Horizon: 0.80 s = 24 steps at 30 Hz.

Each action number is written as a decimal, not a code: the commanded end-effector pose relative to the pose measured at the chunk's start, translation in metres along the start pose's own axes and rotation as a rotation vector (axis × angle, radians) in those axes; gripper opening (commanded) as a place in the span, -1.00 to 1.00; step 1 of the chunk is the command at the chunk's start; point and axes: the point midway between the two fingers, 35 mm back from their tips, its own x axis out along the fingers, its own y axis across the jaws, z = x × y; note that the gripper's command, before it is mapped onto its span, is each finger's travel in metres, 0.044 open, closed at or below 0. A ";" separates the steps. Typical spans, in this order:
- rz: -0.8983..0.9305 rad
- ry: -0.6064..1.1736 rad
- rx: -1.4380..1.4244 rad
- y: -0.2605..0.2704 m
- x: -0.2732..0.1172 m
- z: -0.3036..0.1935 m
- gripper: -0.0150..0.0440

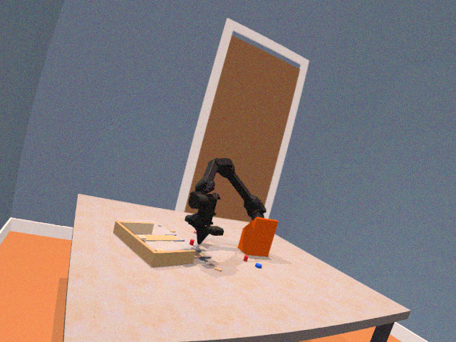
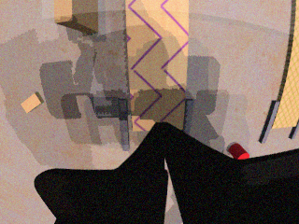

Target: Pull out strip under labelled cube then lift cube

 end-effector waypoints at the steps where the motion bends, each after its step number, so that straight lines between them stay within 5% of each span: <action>1: -0.007 0.001 -0.005 -0.001 0.009 0.000 -0.49; 24: -0.010 0.003 -0.005 -0.003 0.046 -0.001 -0.49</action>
